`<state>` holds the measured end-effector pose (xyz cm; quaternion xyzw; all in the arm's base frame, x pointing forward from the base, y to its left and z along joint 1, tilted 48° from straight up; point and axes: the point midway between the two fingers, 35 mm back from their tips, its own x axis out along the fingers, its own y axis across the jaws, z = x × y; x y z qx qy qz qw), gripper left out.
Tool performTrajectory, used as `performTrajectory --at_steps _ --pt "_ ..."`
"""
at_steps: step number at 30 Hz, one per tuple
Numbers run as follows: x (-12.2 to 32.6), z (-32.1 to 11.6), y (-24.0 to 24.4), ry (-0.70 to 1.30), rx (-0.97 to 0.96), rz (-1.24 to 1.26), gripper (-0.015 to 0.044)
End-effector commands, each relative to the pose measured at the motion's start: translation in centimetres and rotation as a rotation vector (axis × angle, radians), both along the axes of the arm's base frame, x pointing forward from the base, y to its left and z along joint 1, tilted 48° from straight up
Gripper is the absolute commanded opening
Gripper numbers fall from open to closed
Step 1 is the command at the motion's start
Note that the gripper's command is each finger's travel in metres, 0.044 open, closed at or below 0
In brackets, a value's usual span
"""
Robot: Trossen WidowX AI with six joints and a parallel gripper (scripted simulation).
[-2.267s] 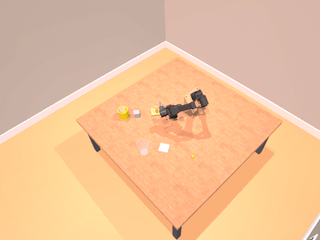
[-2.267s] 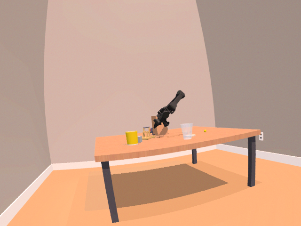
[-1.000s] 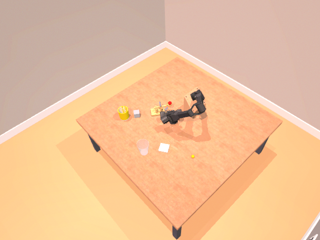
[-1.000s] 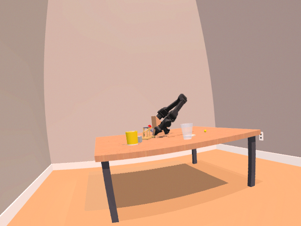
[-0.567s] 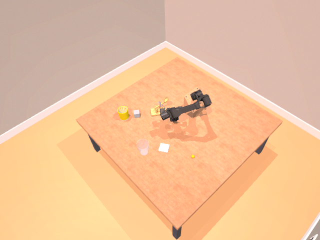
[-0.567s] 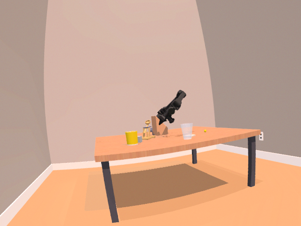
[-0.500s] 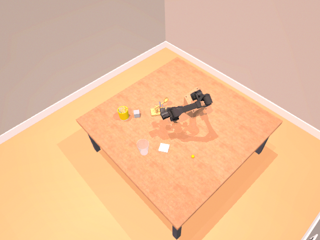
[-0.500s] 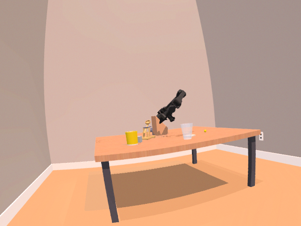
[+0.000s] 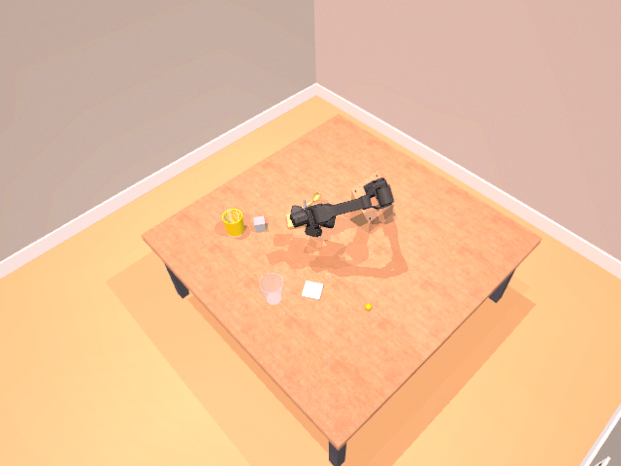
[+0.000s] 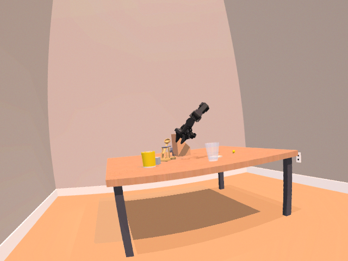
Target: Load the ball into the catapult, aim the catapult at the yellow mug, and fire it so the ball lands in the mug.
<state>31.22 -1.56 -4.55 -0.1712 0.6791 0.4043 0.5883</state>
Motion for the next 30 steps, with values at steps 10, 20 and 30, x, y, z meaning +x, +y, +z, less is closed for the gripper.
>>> performTrajectory --at_steps 10,20,30 --pt "6.6 -2.1 -5.3 -0.067 0.045 -0.446 0.044" --pt "10.4 -3.8 -10.7 -0.103 0.104 -0.781 0.044" --pt "12.7 -5.3 -17.0 -0.131 0.186 -1.106 0.044"
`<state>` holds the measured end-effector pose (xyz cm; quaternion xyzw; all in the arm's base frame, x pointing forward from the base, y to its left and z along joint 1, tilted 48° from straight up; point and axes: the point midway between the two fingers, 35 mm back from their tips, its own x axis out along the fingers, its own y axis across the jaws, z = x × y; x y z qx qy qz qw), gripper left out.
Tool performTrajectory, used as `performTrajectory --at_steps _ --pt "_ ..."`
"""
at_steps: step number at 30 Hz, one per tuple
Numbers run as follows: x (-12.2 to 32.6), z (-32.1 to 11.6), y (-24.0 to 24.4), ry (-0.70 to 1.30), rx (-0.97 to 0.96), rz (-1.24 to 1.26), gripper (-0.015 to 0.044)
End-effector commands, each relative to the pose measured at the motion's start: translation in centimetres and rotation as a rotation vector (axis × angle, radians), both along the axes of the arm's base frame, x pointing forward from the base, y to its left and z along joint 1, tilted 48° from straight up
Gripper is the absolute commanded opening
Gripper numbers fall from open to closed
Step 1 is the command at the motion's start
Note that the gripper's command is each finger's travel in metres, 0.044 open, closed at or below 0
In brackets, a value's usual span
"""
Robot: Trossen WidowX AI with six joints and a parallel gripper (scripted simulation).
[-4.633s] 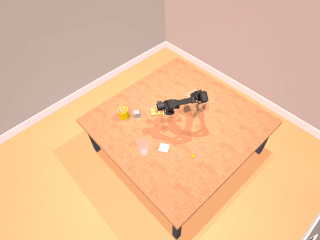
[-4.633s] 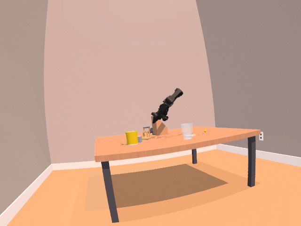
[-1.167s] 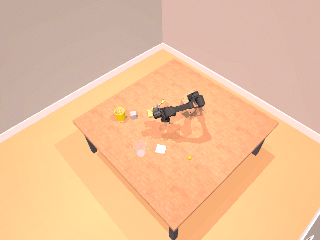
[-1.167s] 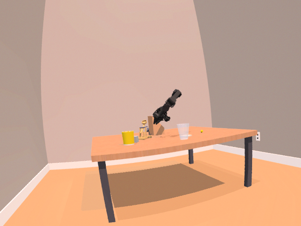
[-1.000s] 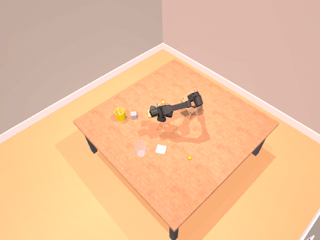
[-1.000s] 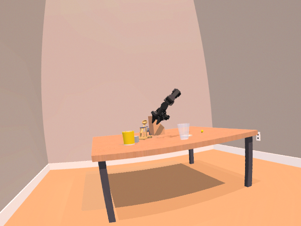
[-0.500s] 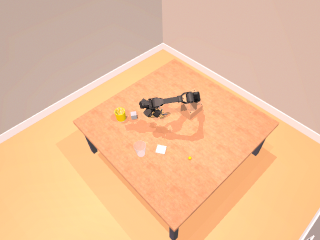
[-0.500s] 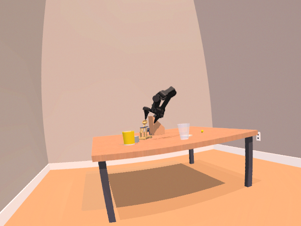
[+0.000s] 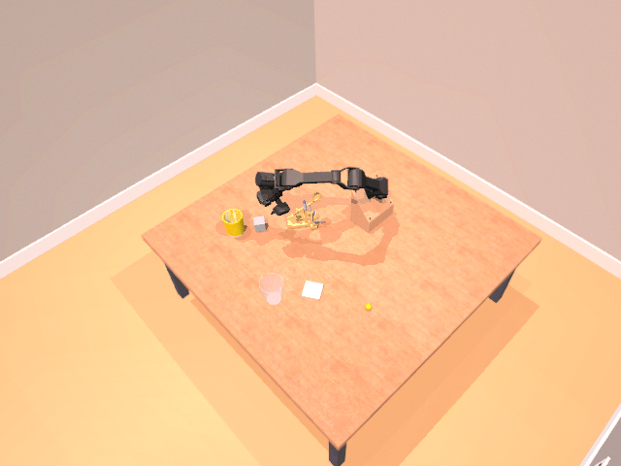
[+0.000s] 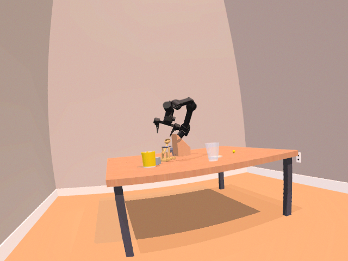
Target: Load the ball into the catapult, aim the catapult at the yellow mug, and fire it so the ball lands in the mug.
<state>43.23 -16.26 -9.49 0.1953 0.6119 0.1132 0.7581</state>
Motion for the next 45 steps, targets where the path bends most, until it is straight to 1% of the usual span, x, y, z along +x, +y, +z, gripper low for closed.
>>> performTrajectory --at_steps 1,15,45 --pt "0.9 -0.5 -3.0 -0.024 0.038 -0.14 0.044" --pt "1.5 -2.4 -12.1 -0.09 0.181 -0.533 0.044" --pt "1.4 -2.5 -12.1 -0.088 0.179 -0.533 0.044"
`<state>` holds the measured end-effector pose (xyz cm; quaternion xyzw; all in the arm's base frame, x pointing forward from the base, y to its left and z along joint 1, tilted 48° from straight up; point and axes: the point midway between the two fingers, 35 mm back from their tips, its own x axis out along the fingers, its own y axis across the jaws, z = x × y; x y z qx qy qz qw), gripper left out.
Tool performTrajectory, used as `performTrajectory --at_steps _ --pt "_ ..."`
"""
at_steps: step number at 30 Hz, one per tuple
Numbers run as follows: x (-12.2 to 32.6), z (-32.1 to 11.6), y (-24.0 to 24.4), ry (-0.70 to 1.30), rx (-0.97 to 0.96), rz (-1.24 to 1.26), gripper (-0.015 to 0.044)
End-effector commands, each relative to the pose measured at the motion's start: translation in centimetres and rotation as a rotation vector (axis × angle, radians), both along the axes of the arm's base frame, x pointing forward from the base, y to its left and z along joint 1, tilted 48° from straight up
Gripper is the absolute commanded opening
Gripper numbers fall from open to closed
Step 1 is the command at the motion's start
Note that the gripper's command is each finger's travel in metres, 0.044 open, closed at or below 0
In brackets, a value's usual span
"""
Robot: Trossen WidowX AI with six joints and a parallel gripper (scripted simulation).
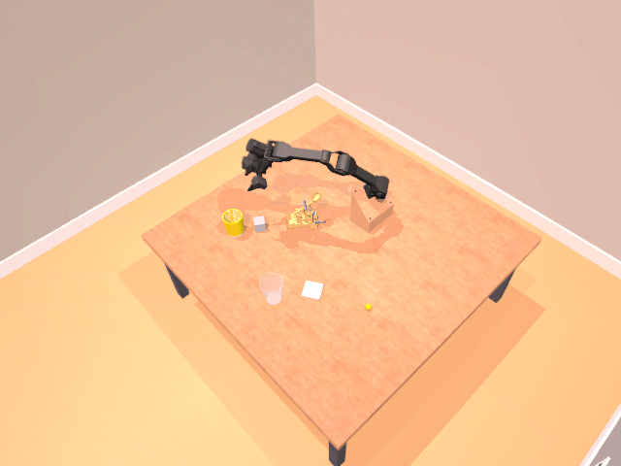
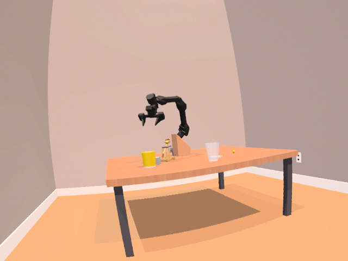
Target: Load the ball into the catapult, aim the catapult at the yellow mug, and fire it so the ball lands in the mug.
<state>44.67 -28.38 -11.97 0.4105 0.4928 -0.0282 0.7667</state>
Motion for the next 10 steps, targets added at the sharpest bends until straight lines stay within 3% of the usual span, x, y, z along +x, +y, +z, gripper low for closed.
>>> performTrajectory --at_steps 1,10 --pt "0.0 0.0 0.0 0.0 0.0 0.0 0.044" --pt "0.0 0.0 0.0 0.0 0.0 0.0 0.044"
